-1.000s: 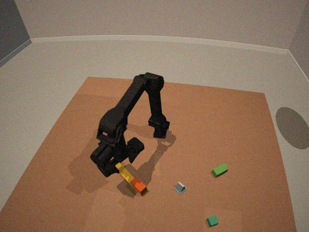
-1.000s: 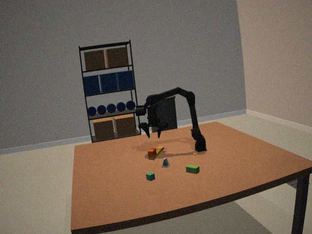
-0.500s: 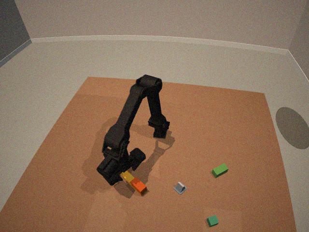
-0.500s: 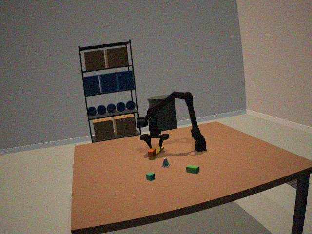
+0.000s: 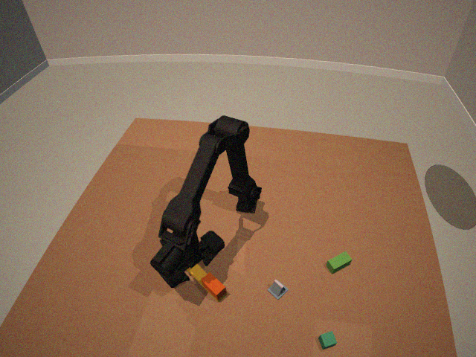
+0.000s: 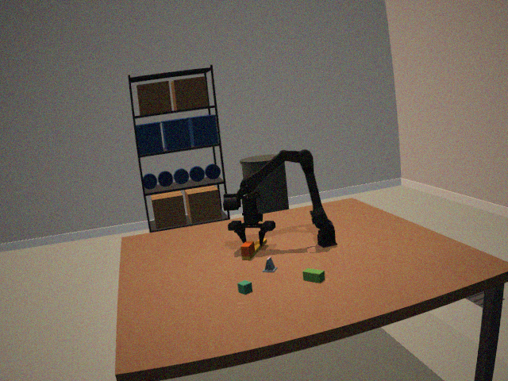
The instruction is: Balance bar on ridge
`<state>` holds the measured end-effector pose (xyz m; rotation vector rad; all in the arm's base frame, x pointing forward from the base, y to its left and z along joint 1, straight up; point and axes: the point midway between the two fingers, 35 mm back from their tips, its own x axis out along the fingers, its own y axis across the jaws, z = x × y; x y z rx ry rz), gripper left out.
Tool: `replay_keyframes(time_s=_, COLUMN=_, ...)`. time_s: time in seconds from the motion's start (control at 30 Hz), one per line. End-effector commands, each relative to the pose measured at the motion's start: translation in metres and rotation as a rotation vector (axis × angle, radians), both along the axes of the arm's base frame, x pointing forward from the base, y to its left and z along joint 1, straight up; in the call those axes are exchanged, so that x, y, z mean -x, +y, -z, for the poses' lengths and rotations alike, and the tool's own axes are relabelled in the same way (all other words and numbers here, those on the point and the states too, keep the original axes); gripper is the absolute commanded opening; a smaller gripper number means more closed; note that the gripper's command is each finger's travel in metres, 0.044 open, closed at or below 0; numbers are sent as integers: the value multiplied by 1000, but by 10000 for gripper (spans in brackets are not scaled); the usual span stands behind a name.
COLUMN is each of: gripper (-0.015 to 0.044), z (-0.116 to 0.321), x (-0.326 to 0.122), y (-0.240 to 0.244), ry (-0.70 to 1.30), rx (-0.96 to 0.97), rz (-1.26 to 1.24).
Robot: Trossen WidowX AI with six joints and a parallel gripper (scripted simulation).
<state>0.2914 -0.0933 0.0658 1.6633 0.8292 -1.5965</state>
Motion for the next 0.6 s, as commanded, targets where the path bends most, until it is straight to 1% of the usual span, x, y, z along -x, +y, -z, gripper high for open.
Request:
replay_keyframes(time_s=0.0, gripper=315, z=12, x=3, y=0, ry=18, rx=0, rz=-4)
replay_keyframes(time_s=0.57, gripper=315, z=18, x=3, y=0, ry=18, rx=0, rz=-4)
